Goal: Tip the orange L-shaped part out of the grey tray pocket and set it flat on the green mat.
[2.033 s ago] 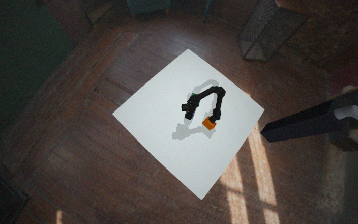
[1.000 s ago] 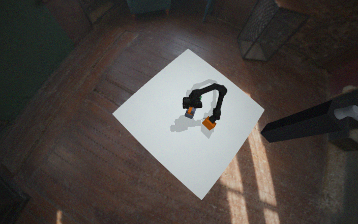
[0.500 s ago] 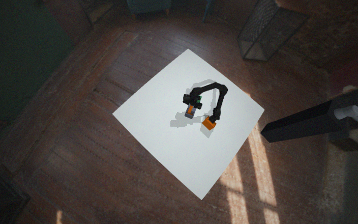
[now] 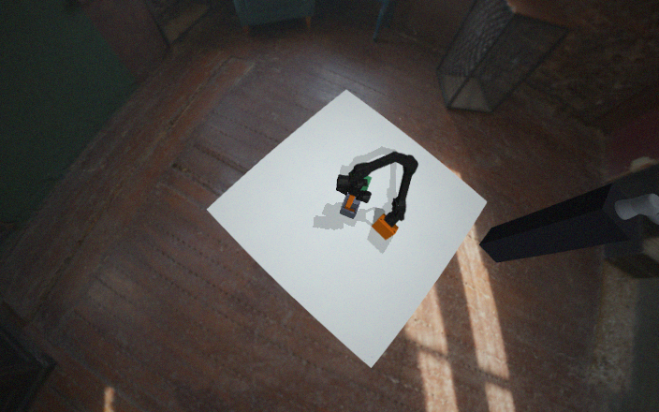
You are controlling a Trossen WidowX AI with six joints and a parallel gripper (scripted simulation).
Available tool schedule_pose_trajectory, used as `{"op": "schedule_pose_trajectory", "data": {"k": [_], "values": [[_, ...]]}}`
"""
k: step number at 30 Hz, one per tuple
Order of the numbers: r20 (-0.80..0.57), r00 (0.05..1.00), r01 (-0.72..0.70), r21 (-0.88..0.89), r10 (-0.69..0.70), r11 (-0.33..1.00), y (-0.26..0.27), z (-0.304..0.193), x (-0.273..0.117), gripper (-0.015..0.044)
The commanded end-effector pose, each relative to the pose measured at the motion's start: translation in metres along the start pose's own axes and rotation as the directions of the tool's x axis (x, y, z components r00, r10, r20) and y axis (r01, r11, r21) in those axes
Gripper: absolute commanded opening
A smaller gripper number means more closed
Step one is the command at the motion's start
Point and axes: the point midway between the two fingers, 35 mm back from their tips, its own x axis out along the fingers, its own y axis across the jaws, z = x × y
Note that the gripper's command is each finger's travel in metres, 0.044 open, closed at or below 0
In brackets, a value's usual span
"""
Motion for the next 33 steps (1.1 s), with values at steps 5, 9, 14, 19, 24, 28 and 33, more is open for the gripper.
{"op": "schedule_pose_trajectory", "data": {"k": [5, 9, 14, 19, 24, 28, 33], "values": [[0.006, 1.000, 0.007, -0.008, -0.007, 1.000, -0.002, 0.001, 0.016, 0.0280], [0.006, 1.000, 0.007, -0.008, -0.007, 1.000, -0.002, 0.001, 0.022, 0.0280], [0.007, 1.000, 0.007, -0.008, -0.007, 1.000, -0.003, 0.001, 0.030, 0.0280], [0.008, 1.000, 0.008, -0.007, -0.008, 1.000, -0.004, 0.001, 0.038, 0.0280], [0.009, 1.000, 0.008, -0.007, -0.008, 1.000, -0.004, 0.001, 0.040, 0.0280], [0.003, 1.000, 0.003, 0.001, -0.003, 1.000, -0.001, 0.001, 0.037, 0.0175], [0.003, 1.000, 0.003, 0.001, -0.003, 1.000, -0.001, 0.001, 0.037, 0.0142]]}}
